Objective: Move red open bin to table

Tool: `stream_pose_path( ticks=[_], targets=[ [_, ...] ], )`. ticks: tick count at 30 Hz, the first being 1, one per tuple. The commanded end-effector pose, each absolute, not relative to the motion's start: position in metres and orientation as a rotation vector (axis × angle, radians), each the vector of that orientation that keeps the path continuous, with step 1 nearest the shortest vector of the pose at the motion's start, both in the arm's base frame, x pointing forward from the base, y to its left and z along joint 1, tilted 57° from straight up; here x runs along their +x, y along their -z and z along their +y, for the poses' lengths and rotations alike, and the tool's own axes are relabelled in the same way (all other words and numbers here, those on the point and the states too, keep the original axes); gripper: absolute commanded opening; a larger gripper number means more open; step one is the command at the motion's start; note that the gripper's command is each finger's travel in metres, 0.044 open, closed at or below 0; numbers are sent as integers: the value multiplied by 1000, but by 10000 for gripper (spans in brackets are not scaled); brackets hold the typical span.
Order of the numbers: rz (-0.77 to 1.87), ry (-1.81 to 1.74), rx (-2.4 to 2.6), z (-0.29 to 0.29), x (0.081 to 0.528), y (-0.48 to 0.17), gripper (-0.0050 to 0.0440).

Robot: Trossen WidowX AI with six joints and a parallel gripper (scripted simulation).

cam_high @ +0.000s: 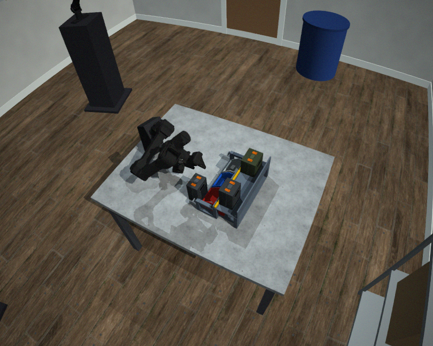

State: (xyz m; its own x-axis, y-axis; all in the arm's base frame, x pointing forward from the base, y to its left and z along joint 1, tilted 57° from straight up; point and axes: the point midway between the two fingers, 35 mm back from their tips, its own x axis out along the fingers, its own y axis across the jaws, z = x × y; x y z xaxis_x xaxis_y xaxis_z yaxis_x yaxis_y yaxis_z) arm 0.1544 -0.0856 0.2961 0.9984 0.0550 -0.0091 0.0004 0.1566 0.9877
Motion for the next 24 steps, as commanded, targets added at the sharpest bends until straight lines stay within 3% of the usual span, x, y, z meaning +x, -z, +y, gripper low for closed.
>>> stream_pose_path(
  ticks=[1,14,15,19,24],
  targets=[
    [107,179,1397,-102,187,-275,440],
    [123,233,1393,-107,196,-269,440],
    [64,11,1408,-89,163,-292,440],
    [125,229,1396,-107,196,-269,440],
    [125,229,1396,-107,196,-269,440]
  ],
)
